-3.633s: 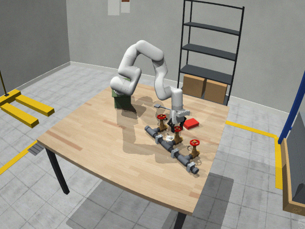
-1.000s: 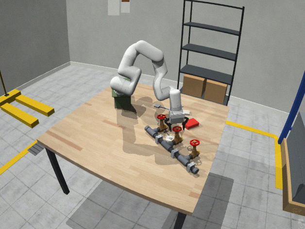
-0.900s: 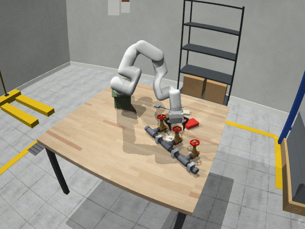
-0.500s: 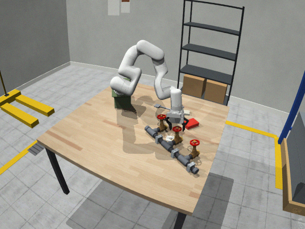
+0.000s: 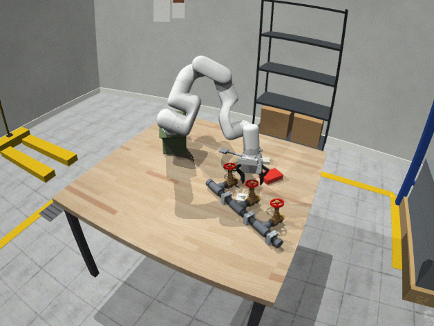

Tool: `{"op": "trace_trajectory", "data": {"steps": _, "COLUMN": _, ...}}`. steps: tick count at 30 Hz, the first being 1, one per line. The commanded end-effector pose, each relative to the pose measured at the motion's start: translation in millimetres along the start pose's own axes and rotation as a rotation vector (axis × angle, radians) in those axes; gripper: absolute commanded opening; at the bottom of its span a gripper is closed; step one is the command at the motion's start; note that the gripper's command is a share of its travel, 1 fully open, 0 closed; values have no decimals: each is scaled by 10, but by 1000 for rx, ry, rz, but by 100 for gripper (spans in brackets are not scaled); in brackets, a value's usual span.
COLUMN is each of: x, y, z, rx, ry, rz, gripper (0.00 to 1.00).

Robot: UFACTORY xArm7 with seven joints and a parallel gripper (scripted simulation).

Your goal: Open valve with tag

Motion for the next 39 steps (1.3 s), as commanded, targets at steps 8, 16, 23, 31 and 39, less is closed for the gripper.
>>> {"op": "trace_trajectory", "data": {"steps": 8, "x": -21, "y": 2, "z": -241, "rx": -1, "ry": -5, "rz": 1, "gripper": 100}}
{"op": "trace_trajectory", "data": {"steps": 16, "x": -18, "y": 0, "z": -396, "rx": -2, "ry": -5, "rz": 0, "gripper": 100}}
{"op": "trace_trajectory", "data": {"steps": 23, "x": -14, "y": -2, "z": -476, "rx": -2, "ry": -5, "rz": 0, "gripper": 100}}
{"op": "trace_trajectory", "data": {"steps": 31, "x": -12, "y": -3, "z": -501, "rx": -2, "ry": -5, "rz": 0, "gripper": 100}}
{"op": "trace_trajectory", "data": {"steps": 39, "x": -12, "y": -3, "z": -501, "rx": -2, "ry": -5, "rz": 0, "gripper": 100}}
Point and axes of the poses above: the point where the finger pads meet when closed, its own z axis out along the fingers, its own x axis across the jaws, y = z × x, the point moved 6 cm from there along -z, back along the fingers, and after that the axes turned 7 degrees about z, right-handed, at the moved point
